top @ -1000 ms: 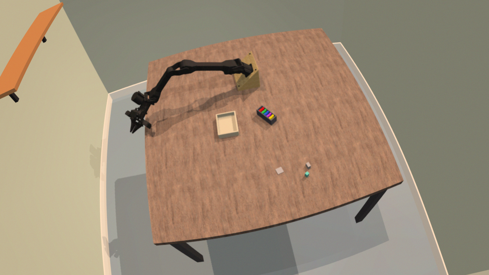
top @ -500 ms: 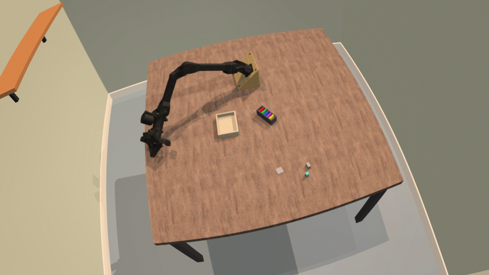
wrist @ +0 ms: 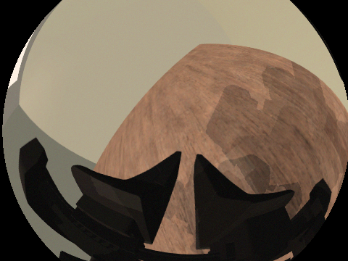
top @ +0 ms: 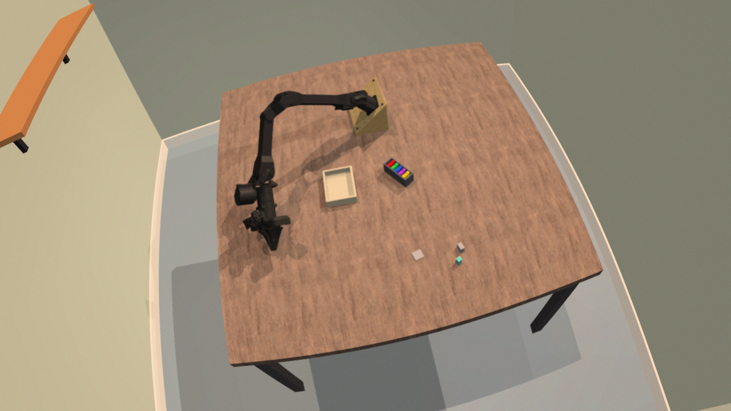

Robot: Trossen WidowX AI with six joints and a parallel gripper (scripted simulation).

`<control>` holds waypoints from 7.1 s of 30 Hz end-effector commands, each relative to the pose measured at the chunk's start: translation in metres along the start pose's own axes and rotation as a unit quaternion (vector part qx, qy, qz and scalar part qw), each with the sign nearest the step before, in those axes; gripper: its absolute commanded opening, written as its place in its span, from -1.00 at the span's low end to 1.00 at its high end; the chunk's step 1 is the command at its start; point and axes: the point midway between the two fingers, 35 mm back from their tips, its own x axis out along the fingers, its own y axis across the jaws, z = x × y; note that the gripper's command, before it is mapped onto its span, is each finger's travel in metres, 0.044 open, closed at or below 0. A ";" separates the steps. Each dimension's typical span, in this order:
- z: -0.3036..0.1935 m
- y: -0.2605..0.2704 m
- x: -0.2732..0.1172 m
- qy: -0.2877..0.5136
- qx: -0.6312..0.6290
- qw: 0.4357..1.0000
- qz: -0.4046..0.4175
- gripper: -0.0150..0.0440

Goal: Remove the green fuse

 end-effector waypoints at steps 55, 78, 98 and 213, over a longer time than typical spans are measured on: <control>-0.388 0.216 -0.212 0.316 0.037 0.867 -0.383 -0.28; -0.398 0.204 -0.202 0.315 0.037 0.867 -0.383 -0.28; -0.403 0.198 -0.197 0.315 0.037 0.867 -0.383 -0.28; -0.365 0.236 -0.226 0.317 0.038 0.867 -0.382 -0.49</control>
